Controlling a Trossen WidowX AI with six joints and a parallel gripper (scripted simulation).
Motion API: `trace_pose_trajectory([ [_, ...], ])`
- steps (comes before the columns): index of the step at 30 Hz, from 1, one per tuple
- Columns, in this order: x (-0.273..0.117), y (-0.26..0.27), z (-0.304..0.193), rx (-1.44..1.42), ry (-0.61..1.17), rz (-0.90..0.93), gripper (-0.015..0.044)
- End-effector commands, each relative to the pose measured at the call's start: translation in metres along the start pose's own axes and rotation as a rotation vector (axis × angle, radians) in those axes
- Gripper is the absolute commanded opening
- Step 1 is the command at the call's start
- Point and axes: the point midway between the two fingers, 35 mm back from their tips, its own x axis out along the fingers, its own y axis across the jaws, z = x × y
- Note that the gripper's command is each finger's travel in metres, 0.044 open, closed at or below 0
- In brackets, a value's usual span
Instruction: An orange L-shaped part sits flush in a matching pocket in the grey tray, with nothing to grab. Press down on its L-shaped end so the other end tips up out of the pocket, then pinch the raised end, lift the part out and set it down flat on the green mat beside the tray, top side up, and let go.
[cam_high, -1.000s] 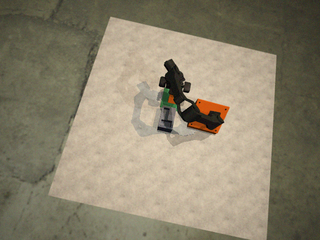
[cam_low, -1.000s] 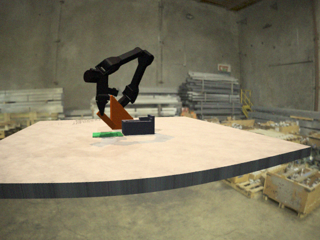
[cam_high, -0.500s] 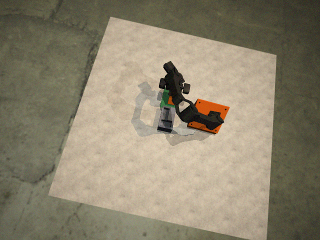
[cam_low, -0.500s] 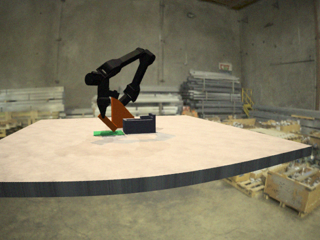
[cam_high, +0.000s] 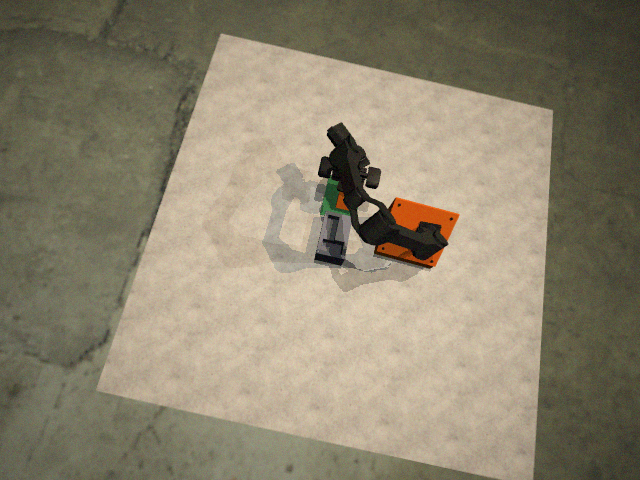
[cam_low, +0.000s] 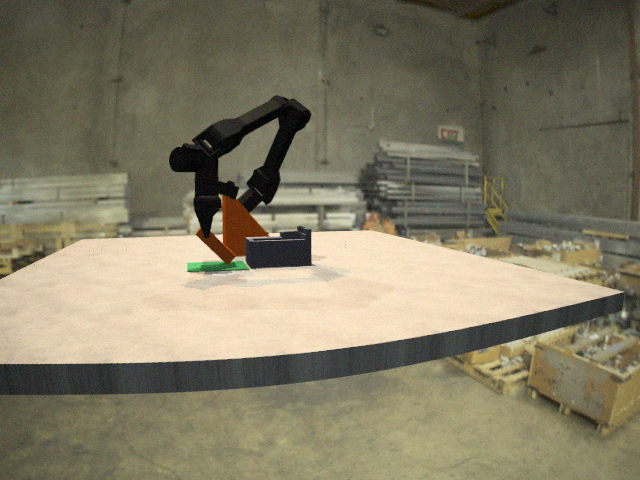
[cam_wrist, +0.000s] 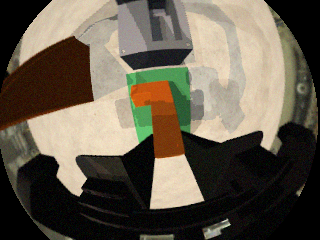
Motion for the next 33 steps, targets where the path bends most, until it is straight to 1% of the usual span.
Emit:
trace_pose_trajectory([
  [1, 0.001, 0.000, 0.000, 0.007, -0.004, -0.001, 0.0000],
  [4, 0.000, 0.000, 0.000, 0.000, 0.000, 0.000, 0.0000],
  [14, -0.003, 0.000, 0.000, 0.000, 0.000, 0.000, 0.0263],
  [16, -0.016, -0.002, -0.001, 0.002, 0.002, 0.000, 0.0315],
  [19, -0.053, -0.002, -0.003, 0.005, 0.002, -0.001, 0.0394],
  [21, -0.078, -0.001, -0.002, 0.007, 0.000, 0.000, 0.0400],
  [23, -0.087, 0.001, -0.001, 0.008, -0.001, 0.000, 0.0400],
  [33, -0.084, 0.000, -0.005, 0.018, 0.004, -0.020, 0.0400],
])
